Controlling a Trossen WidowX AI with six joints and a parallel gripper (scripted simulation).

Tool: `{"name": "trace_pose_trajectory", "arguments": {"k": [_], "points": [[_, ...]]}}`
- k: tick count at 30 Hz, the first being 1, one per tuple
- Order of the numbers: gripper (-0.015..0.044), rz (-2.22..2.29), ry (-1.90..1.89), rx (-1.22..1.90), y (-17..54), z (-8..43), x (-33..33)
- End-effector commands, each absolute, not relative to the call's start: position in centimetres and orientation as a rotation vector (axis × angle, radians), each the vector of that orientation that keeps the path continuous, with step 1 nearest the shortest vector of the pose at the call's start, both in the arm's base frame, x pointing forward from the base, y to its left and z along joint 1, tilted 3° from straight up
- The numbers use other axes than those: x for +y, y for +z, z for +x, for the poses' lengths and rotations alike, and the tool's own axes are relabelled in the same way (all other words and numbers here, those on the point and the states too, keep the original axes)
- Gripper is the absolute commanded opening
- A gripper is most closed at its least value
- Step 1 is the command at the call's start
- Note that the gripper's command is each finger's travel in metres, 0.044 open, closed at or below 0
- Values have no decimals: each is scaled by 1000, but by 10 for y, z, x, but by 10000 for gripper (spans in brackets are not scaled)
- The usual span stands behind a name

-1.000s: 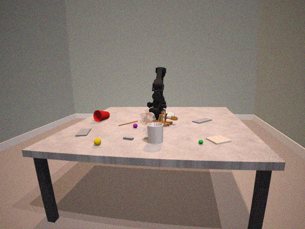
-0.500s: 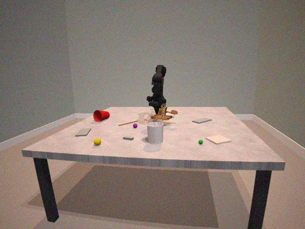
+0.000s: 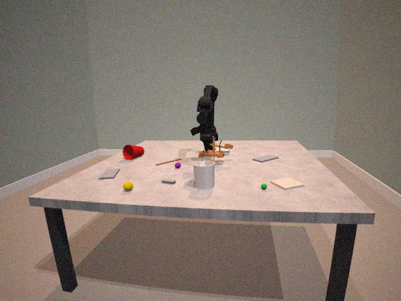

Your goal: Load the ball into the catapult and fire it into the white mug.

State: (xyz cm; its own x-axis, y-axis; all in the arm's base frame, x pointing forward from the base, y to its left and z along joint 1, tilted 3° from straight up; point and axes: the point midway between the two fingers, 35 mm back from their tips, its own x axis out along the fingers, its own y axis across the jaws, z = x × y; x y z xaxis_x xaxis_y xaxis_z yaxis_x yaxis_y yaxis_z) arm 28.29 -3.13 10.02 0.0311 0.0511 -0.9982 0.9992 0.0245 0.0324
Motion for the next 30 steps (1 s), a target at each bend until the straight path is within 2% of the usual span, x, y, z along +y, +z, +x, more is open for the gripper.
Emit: {"name": "trace_pose_trajectory", "arguments": {"k": [1,12,30], "points": [[0,1135,-1024,1282,104,296,-37],[0,858,-756,1396,103,332,-47],[0,852,-750,1398,90,338,-45]]}}
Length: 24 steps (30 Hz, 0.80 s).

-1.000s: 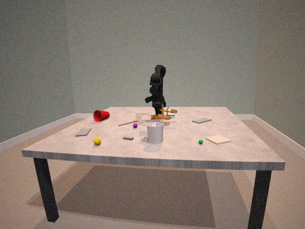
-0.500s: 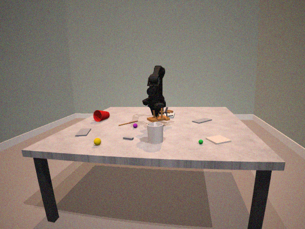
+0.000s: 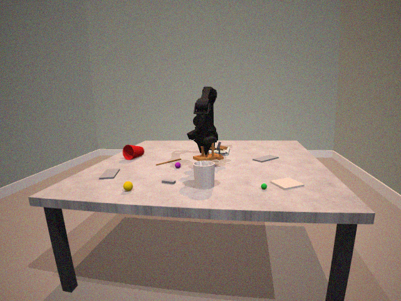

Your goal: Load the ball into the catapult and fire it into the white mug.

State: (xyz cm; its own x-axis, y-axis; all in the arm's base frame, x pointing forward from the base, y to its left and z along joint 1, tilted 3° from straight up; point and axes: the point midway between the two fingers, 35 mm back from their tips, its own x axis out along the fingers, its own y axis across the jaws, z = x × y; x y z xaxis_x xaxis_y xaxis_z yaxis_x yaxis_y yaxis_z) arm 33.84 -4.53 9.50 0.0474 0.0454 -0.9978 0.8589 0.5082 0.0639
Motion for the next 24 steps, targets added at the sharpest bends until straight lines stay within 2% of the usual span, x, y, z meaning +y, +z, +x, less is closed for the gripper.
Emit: {"name": "trace_pose_trajectory", "arguments": {"k": [1,24], "points": [[0,852,-750,1398,88,339,-45],[0,851,-748,1398,58,341,-44]]}}
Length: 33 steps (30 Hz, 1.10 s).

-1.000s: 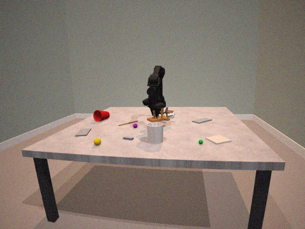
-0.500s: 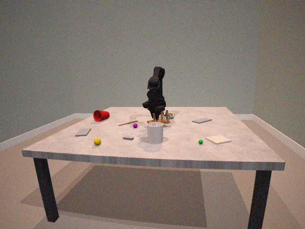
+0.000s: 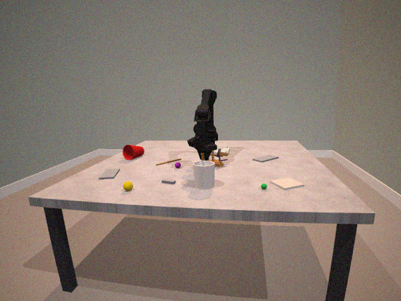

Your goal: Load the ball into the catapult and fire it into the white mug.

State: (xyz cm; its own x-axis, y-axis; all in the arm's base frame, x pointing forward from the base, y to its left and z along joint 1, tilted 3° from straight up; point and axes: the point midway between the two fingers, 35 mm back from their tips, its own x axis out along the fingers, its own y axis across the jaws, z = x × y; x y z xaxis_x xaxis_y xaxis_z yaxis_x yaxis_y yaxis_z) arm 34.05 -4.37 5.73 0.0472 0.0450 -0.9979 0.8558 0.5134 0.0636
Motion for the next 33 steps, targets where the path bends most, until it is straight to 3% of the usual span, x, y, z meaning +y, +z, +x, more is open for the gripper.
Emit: {"name": "trace_pose_trajectory", "arguments": {"k": [1,5,22,28,33], "points": [[0,851,-748,1398,58,341,-44],[0,851,-748,1398,58,341,-44],[440,851,-749,1398,78,343,-45],[440,850,-749,1397,155,336,-48],[440,855,-744,1379,147,340,-48]]}}
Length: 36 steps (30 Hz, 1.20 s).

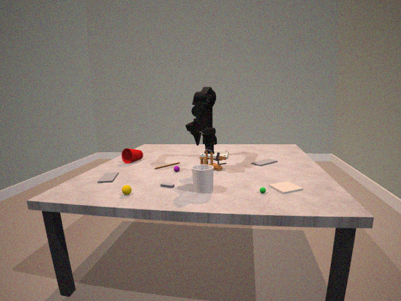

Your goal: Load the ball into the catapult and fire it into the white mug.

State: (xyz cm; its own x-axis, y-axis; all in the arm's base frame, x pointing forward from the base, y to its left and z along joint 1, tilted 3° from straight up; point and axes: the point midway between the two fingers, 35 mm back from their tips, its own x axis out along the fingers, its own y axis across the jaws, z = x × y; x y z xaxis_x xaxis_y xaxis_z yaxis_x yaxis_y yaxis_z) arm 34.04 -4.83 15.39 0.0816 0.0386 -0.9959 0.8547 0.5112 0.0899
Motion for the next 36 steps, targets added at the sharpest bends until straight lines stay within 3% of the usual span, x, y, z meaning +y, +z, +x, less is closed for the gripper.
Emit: {"name": "trace_pose_trajectory", "arguments": {"k": [1,36], "points": [[440,855,-744,1379,147,340,-48],[440,849,-747,1398,77,341,-46]]}}
